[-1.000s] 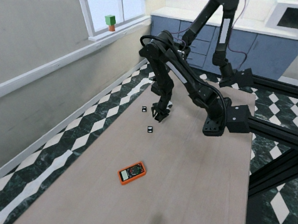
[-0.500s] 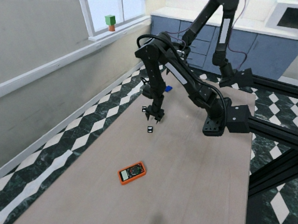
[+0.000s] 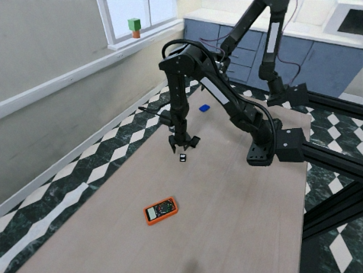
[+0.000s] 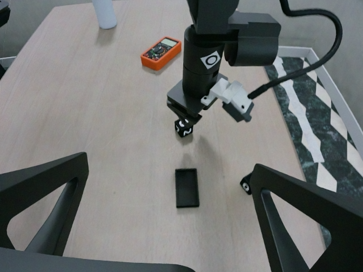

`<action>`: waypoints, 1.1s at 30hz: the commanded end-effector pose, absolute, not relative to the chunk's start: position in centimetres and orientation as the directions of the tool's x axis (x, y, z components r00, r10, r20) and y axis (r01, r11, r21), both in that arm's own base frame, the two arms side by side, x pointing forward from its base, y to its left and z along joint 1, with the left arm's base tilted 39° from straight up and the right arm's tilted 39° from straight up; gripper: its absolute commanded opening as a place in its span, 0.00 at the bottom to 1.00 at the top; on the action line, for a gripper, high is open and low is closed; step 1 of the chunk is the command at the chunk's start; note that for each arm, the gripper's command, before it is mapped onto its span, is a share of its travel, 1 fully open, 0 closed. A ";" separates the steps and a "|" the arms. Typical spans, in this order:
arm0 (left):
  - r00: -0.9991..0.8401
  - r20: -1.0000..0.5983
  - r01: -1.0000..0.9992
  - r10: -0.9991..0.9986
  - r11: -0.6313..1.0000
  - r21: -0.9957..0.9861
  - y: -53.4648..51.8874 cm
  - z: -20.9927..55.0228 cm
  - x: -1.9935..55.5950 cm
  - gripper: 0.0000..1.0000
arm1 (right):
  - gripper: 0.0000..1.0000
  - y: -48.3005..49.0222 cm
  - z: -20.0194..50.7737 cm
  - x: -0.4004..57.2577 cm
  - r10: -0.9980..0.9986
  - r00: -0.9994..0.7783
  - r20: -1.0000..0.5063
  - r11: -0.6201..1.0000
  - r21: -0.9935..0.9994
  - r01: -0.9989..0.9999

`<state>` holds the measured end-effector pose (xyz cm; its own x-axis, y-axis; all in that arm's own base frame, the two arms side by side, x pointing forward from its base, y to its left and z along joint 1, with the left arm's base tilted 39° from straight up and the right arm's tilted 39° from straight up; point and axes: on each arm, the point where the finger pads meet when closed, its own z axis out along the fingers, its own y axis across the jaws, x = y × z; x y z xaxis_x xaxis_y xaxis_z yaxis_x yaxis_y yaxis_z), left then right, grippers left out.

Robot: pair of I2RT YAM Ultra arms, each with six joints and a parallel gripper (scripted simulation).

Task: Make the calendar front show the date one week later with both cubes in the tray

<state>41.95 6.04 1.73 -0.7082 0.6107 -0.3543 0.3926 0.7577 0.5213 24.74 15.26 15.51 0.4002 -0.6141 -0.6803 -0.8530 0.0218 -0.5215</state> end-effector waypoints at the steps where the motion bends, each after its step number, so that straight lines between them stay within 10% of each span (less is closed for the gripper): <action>1: -0.789 -0.485 0.241 0.377 0.917 0.319 5.6 2.5 42.0 0.60 | 1.00 16.5 17.2 25.5 -0.586 0.443 -0.678 0.006 -0.551 -0.835; 15: -0.846 -0.455 -0.235 -0.278 0.960 -0.150 7.7 1.5 40.4 0.60 | 1.00 18.4 17.5 25.8 -0.582 0.471 -0.662 -0.053 -0.547 -0.835; 33: -0.486 -0.042 -0.749 -0.873 0.440 -0.495 10.2 2.8 38.6 0.60 | 1.00 20.6 17.9 26.4 -0.589 0.509 -0.627 -0.115 -0.559 -0.821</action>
<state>39.06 9.94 2.50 -0.6049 -0.7728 -0.1918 -0.6486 0.6180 -0.4443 25.88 19.59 16.65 0.4803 -0.6048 -0.6352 -0.8377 -0.1018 -0.5365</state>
